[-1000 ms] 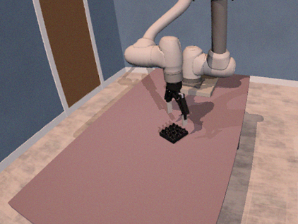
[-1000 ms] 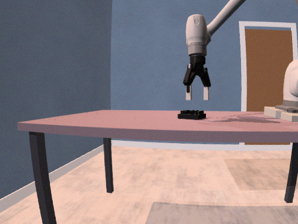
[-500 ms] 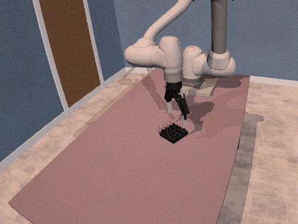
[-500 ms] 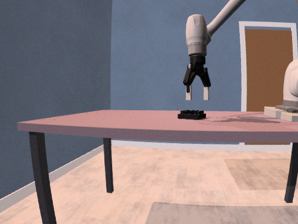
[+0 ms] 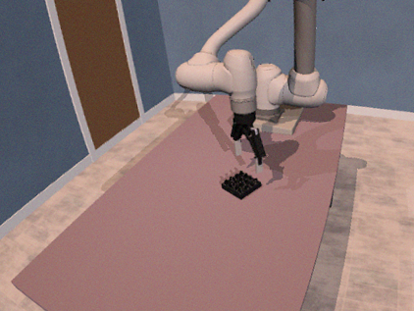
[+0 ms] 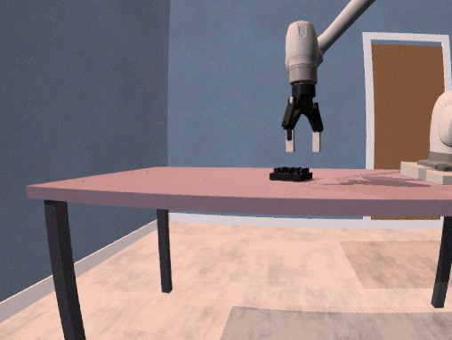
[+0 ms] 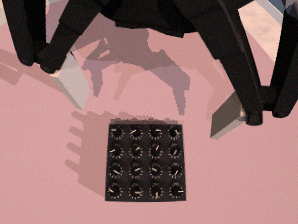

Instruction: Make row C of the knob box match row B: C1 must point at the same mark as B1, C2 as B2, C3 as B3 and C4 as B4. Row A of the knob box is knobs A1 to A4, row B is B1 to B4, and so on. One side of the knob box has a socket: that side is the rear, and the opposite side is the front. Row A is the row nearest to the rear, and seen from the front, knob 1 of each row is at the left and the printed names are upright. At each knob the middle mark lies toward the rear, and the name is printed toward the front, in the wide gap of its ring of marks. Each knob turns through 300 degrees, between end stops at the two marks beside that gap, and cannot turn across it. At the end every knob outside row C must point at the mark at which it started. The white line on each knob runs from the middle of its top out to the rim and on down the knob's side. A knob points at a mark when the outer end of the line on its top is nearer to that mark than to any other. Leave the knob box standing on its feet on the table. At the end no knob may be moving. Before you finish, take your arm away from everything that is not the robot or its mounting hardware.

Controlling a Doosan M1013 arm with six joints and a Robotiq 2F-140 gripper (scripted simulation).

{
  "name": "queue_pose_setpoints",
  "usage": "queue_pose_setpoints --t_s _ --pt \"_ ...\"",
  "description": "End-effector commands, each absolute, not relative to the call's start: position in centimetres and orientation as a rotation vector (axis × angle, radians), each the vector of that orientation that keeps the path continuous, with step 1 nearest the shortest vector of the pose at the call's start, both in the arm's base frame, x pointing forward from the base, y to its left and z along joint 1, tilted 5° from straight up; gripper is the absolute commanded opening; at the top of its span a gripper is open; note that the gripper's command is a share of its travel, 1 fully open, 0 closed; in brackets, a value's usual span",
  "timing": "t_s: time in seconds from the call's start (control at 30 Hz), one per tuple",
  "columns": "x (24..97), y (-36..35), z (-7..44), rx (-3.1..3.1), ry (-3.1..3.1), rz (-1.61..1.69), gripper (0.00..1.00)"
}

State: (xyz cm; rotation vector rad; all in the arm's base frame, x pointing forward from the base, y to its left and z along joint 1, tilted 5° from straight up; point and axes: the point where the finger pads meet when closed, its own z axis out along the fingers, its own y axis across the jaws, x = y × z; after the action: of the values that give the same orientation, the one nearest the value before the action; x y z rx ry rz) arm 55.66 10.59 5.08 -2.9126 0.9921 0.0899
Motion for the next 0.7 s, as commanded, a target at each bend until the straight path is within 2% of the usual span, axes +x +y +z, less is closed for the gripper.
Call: queue_pose_setpoints --t_s 0.0,0.67 --pt "55.5 10.7 5.1 -2.913 0.992 0.09 1.0" --pt "52.4 12.1 5.3 -2.913 0.992 0.09 1.0"
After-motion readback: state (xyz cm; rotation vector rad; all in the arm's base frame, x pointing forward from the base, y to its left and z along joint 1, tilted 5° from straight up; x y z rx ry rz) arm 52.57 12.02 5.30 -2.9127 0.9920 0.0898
